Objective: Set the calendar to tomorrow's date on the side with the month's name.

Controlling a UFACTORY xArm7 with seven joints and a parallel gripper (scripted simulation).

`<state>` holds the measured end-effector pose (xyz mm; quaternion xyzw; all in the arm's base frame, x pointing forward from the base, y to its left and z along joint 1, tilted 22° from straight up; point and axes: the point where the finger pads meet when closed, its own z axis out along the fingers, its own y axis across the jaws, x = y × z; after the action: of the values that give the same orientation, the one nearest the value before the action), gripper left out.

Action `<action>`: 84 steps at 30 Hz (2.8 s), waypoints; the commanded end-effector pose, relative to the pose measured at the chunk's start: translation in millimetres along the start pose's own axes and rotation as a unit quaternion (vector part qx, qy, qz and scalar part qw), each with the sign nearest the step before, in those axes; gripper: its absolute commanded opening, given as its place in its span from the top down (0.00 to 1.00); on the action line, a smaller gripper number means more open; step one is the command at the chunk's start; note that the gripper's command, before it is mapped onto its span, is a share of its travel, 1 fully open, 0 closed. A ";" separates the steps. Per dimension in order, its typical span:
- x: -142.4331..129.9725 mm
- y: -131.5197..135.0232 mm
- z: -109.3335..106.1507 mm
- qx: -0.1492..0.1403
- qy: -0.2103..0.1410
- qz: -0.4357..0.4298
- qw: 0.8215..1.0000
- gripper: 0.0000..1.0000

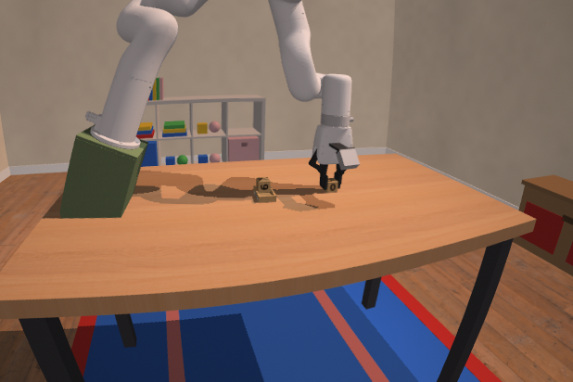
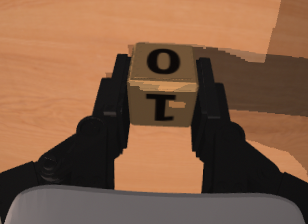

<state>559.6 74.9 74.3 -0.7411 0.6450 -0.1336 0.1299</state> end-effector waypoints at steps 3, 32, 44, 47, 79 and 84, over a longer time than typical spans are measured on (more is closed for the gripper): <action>0.0 -1.5 -1.1 0.002 0.000 0.000 1.000 0.71; 0.1 -1.3 -80.3 0.002 0.000 0.000 1.000 0.71; 0.1 -1.2 -101.0 0.002 0.000 0.000 1.000 0.71; 0.1 -1.2 -101.0 0.002 0.000 0.000 1.000 0.71; 24.5 65.6 -94.5 -0.046 -0.026 -0.376 0.925 0.71; 27.1 77.4 -94.1 -0.049 -0.034 -0.443 0.895 0.71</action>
<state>463.1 38.4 135.4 -0.9458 0.2968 -0.1244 0.0436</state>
